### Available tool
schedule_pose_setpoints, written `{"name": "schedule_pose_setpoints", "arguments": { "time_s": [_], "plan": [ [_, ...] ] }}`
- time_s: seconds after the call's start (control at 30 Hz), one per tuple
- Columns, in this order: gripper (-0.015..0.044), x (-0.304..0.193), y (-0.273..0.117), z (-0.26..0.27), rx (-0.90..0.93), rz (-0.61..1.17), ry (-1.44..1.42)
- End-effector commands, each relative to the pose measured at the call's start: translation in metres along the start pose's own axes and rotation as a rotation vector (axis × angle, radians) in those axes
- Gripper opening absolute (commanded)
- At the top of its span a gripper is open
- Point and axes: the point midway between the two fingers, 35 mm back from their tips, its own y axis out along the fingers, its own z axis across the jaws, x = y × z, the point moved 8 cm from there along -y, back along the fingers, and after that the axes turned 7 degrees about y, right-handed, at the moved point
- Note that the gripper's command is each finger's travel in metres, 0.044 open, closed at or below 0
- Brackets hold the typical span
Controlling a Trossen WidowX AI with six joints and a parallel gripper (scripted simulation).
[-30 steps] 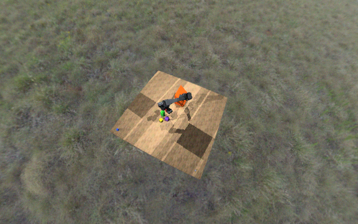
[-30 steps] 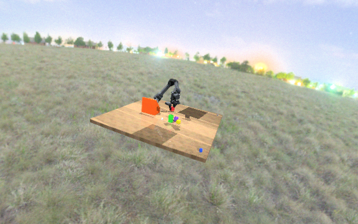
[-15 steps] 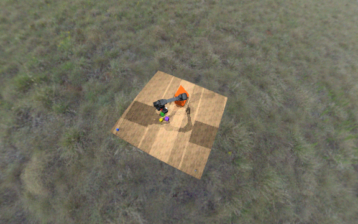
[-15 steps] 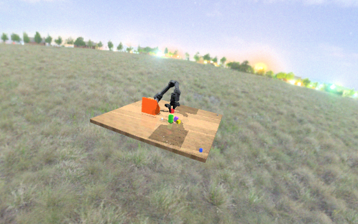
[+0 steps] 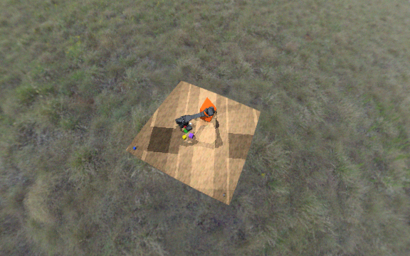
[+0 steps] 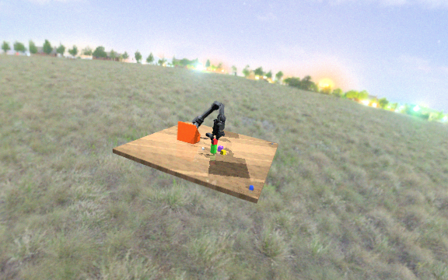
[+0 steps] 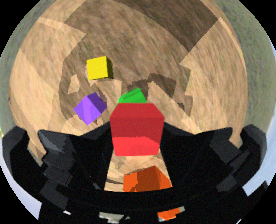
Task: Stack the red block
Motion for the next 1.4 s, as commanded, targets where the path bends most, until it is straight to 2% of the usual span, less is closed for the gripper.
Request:
{"name": "schedule_pose_setpoints", "arguments": {
  "time_s": [0.0,0.9,1.37],
  "plan": [
    [0.0000,0.0001,0.0015,0.0003,0.006,-0.001,0.003],
    [0.0000,0.0003,0.0003,0.0002,0.006,-0.001,0.003],
    [0.0368,0.0001,0.0021,-0.0001,0.001,-0.001,0.000]
  ]
}}
